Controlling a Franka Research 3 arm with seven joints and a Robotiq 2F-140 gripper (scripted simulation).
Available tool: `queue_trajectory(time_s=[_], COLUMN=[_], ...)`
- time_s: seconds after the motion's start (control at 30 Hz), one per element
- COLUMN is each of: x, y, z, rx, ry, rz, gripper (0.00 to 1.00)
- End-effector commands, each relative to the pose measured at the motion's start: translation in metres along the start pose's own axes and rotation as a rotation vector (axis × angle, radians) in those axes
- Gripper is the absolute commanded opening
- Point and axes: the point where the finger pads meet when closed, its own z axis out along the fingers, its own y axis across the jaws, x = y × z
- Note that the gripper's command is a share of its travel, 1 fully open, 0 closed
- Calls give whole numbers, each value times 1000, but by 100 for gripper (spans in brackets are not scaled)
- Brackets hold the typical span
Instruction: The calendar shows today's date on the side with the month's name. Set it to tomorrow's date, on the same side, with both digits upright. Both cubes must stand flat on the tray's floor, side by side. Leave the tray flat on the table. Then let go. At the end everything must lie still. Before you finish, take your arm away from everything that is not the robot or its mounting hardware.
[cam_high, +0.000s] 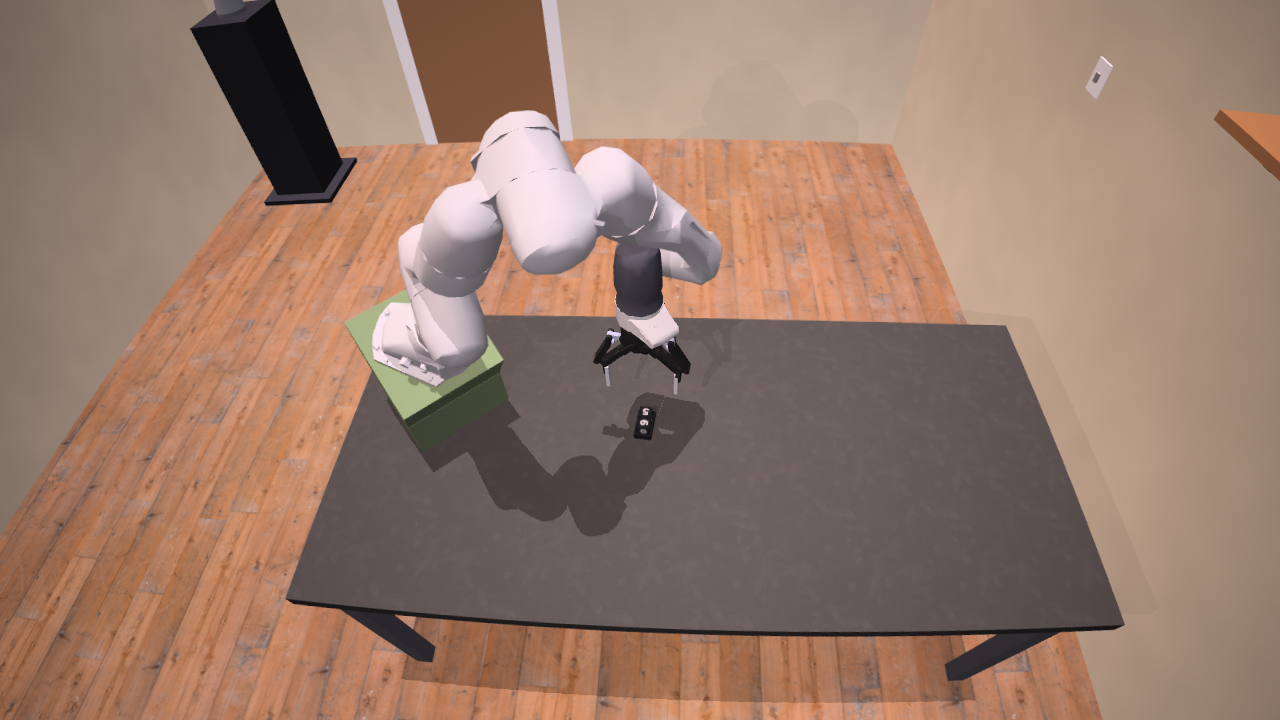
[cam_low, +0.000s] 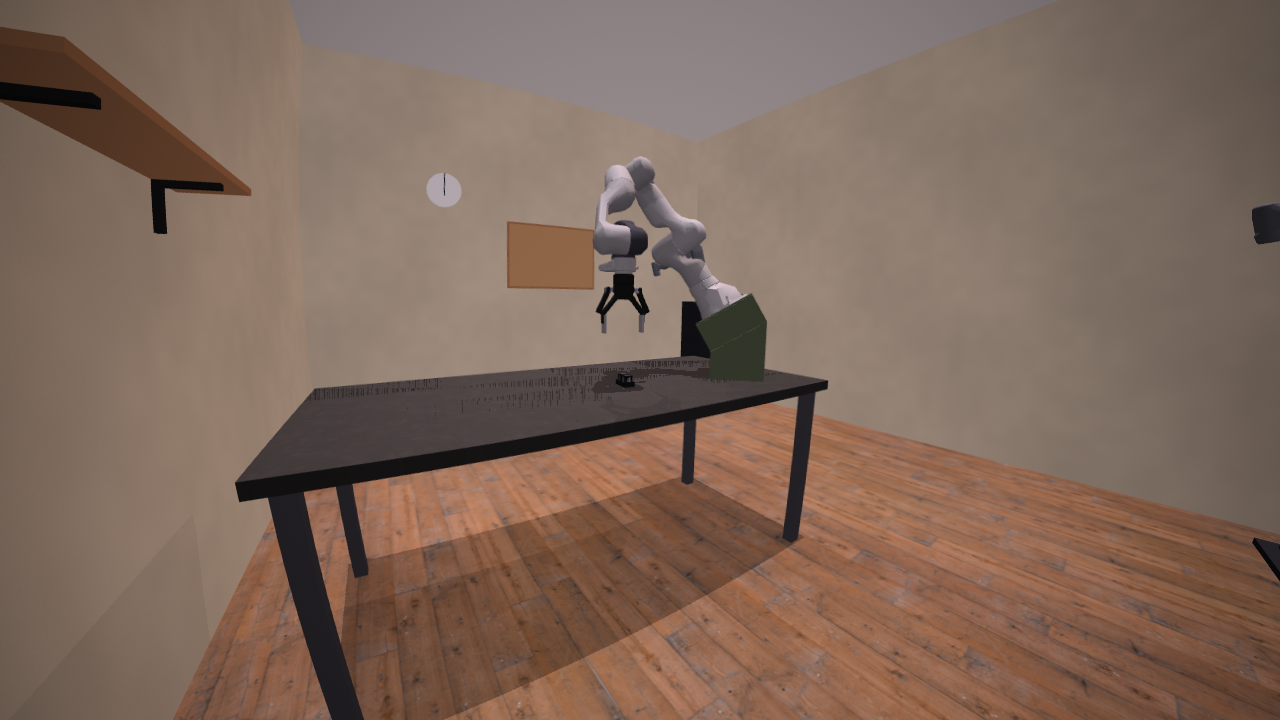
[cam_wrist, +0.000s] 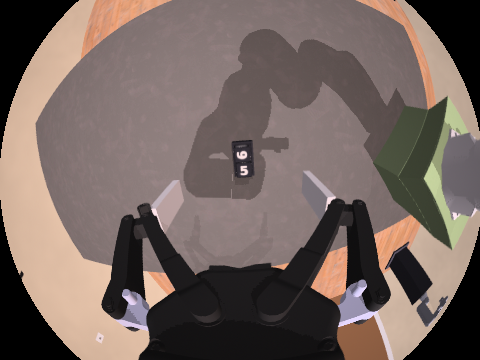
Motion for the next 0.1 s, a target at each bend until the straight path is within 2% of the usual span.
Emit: queue_trajectory(time_s=[0.0,0.07], x=[1,1], y=[0,0], z=[-1,-1], rx=[-2,-2], ry=[3,3], rz=[1,1], gripper=[100,100])
